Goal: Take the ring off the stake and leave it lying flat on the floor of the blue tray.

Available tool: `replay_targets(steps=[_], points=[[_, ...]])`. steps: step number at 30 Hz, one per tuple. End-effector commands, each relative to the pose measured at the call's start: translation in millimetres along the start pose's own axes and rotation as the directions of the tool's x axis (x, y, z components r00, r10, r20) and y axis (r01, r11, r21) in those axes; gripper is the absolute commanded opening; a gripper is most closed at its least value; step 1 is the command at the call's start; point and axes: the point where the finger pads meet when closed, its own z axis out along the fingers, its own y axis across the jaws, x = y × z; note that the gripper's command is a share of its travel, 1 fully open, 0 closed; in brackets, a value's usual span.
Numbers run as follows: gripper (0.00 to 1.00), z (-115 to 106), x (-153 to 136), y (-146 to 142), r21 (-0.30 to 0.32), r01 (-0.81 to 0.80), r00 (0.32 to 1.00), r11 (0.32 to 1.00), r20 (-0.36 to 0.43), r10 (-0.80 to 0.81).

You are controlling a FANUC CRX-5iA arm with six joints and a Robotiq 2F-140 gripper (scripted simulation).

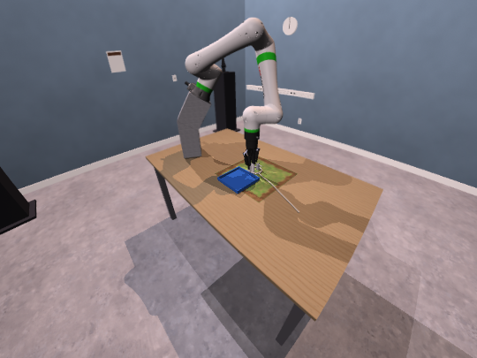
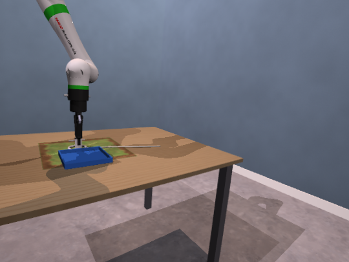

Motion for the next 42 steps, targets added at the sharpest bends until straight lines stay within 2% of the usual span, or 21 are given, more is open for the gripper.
replay_targets(steps=[1, 14, 15, 42], points=[[0.24, -0.6, 0.9, 0.0, 0.0, 0.0, 1.0, 1.0, -0.001, 0.0], [0.24, -0.6, 0.9, 0.0, 0.0, 0.0, 1.0, 1.0, -0.001, 0.0], [0.1, -0.6, 0.9, 0.0, 0.0, 0.0, 1.0, 1.0, -0.001, 0.0], [0.1, -0.6, 0.9, 0.0, 0.0, 0.0, 1.0, 1.0, -0.001, 0.0]])
